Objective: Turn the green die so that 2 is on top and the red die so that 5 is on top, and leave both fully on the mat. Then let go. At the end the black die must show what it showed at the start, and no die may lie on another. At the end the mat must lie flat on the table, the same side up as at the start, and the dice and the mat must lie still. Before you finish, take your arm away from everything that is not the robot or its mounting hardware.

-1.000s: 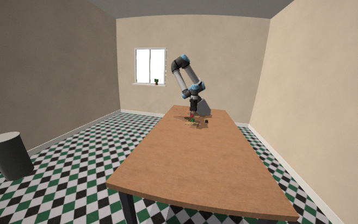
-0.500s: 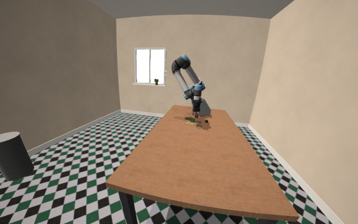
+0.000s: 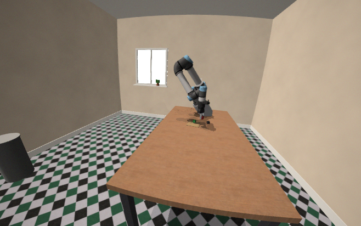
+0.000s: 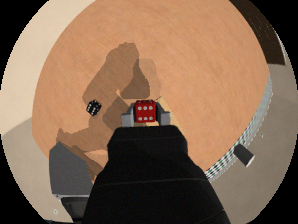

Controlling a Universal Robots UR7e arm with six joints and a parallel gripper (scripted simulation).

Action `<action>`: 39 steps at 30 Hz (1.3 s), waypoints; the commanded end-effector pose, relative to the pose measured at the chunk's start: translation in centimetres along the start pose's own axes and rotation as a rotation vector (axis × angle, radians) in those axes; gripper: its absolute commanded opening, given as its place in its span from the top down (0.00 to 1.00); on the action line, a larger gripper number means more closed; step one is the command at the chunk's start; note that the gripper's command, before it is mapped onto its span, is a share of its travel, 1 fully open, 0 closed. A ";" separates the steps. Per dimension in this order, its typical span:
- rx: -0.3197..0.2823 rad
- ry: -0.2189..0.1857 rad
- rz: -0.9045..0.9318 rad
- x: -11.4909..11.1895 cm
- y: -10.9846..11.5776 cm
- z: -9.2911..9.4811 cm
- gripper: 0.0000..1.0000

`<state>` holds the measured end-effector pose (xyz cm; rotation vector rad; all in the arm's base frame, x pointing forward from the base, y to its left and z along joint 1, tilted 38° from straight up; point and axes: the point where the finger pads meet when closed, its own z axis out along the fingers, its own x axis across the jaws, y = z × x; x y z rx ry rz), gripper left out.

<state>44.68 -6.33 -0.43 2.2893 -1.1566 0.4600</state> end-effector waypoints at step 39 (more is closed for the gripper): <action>-0.011 0.011 -0.975 -6.7 -2.6 0.4 0.43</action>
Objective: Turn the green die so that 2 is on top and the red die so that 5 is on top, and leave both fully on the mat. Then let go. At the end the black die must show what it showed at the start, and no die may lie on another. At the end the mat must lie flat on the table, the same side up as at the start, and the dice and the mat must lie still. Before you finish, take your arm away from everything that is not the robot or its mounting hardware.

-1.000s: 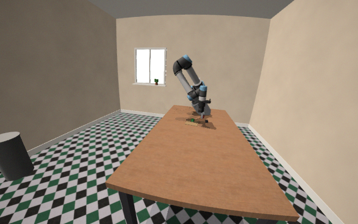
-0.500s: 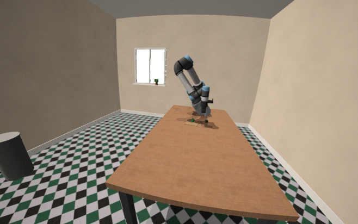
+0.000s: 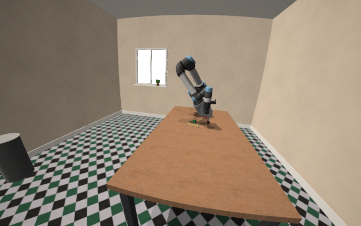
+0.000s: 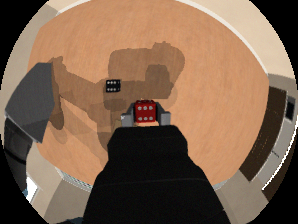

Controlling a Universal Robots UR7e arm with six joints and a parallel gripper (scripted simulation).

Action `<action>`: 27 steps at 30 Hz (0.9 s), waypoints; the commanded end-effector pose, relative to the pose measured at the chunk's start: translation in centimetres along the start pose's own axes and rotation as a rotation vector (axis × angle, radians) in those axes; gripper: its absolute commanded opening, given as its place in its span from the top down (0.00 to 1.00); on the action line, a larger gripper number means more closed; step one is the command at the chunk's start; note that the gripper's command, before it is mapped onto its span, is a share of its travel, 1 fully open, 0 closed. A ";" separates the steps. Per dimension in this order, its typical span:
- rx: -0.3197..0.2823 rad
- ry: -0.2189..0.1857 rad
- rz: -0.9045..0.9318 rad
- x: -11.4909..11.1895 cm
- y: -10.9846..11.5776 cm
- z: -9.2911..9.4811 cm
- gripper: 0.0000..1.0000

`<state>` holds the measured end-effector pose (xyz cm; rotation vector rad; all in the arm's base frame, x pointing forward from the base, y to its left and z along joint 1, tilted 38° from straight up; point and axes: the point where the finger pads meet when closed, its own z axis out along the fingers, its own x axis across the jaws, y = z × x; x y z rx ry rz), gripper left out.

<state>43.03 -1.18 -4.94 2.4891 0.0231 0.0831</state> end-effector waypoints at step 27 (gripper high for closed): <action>0.132 -0.001 -0.040 -0.1 -0.2 0.0 0.43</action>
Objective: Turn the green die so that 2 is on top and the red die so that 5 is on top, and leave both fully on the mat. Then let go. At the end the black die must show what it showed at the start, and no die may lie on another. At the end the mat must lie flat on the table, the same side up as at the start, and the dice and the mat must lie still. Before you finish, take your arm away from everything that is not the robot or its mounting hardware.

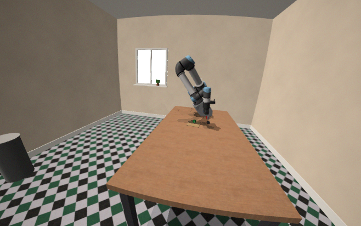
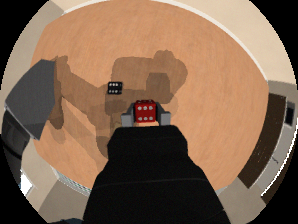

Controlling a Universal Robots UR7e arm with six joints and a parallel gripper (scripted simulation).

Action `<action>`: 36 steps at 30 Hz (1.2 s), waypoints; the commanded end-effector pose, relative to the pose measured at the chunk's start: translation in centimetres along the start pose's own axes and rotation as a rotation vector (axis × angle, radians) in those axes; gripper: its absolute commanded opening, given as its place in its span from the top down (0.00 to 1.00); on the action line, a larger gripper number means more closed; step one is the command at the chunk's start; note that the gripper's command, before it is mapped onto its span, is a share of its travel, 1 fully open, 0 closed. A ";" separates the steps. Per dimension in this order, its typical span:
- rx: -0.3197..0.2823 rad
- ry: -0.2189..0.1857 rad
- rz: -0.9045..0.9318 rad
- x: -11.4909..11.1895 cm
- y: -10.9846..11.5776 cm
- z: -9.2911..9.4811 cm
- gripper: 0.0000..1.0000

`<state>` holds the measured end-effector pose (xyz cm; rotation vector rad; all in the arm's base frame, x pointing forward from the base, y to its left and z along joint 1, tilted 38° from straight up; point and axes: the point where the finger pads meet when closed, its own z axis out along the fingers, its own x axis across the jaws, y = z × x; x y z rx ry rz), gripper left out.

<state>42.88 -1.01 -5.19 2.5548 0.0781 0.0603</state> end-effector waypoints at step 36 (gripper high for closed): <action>1.014 0.014 0.009 0.3 0.4 -0.1 0.43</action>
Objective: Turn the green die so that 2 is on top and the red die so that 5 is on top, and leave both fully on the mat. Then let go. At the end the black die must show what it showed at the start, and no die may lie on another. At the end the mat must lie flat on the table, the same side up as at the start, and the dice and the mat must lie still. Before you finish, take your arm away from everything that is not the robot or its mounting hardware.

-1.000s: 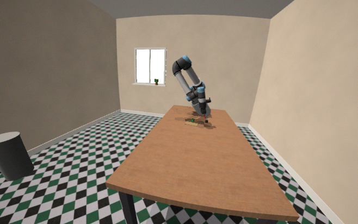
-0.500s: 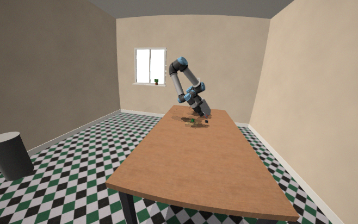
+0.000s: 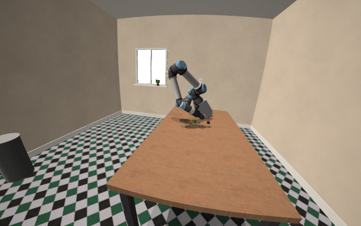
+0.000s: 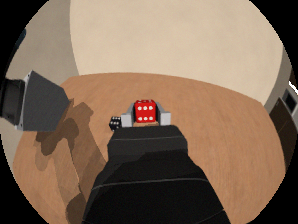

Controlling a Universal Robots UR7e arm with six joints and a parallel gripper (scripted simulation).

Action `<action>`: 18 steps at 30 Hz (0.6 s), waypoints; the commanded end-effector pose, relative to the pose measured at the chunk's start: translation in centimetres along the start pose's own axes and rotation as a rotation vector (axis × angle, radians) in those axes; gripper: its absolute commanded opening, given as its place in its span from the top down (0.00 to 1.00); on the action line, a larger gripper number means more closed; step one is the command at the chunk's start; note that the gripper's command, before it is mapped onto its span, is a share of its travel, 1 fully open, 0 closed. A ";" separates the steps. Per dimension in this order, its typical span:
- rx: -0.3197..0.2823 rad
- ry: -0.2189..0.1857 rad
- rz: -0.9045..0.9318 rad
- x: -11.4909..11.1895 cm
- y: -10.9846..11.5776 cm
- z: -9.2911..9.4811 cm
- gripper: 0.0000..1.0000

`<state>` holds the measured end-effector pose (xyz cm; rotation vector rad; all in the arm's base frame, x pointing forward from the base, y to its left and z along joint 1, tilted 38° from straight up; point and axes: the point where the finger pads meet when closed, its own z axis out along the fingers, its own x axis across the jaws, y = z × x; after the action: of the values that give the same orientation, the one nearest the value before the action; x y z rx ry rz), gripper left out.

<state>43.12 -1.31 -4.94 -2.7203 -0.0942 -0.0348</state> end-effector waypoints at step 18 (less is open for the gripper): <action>0.009 -0.010 -0.005 0.0 2.3 1.3 0.43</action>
<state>43.22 -2.27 -6.23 -2.7113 -0.1031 -0.0213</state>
